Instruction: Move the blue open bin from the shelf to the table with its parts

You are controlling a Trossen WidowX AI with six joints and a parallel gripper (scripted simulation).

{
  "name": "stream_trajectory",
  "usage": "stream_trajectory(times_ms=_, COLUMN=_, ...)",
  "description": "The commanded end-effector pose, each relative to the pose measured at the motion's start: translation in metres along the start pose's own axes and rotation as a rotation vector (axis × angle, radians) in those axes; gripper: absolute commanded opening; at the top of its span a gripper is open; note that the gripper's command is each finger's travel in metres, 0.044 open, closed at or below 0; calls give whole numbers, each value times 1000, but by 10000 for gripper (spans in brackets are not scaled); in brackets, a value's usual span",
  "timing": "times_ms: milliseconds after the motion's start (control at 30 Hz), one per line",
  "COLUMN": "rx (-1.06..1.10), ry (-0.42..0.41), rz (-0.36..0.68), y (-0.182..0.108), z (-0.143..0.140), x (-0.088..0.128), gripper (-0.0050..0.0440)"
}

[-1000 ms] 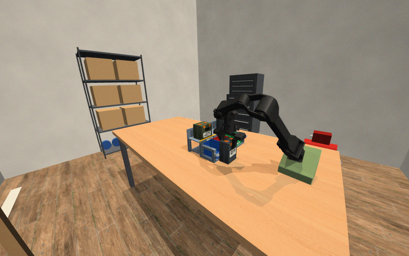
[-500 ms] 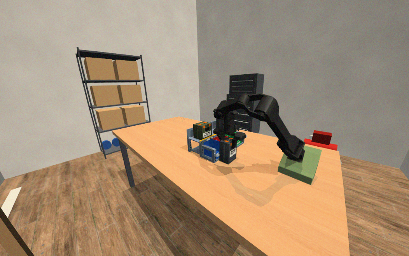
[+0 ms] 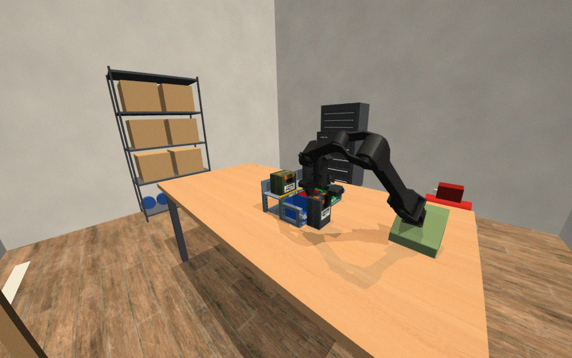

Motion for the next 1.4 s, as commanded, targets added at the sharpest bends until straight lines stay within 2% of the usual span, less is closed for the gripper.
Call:
stream_trajectory(times_ms=0, rx=9, ry=11, rz=-3, y=-2, z=1, x=3, gripper=0)
stream_trajectory(times_ms=133, rx=9, ry=11, rz=-3, y=-2, z=1, x=3, gripper=0)
stream_trajectory(times_ms=300, rx=13, ry=9, rz=-1, y=-2, z=1, x=13, gripper=0)
stream_trajectory(times_ms=700, rx=13, ry=9, rz=-1, y=-2, z=1, x=13, gripper=0)
stream_trajectory(times_ms=733, rx=10, ry=-9, rz=4, y=-4, z=-2, x=8, gripper=0)
stream_trajectory(times_ms=867, rx=16, ry=13, rz=-2, y=-3, z=-1, x=20, gripper=0)
stream_trajectory(times_ms=1267, rx=16, ry=13, rz=-2, y=-3, z=-1, x=20, gripper=0)
stream_trajectory(times_ms=1300, rx=9, ry=-12, rz=6, y=-3, z=-2, x=13, gripper=0)
stream_trajectory(times_ms=1367, rx=13, ry=0, rz=2, y=-3, z=0, x=21, gripper=0)
Point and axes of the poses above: the point midway between the two fingers, 35 mm back from their tips, its own x axis back along the fingers, its own z axis across the jaws, y = z × x, the point moved 10 cm from there along x, back along the fingers, and after that the axes turned 5 degrees about x, right-handed, at the moved point
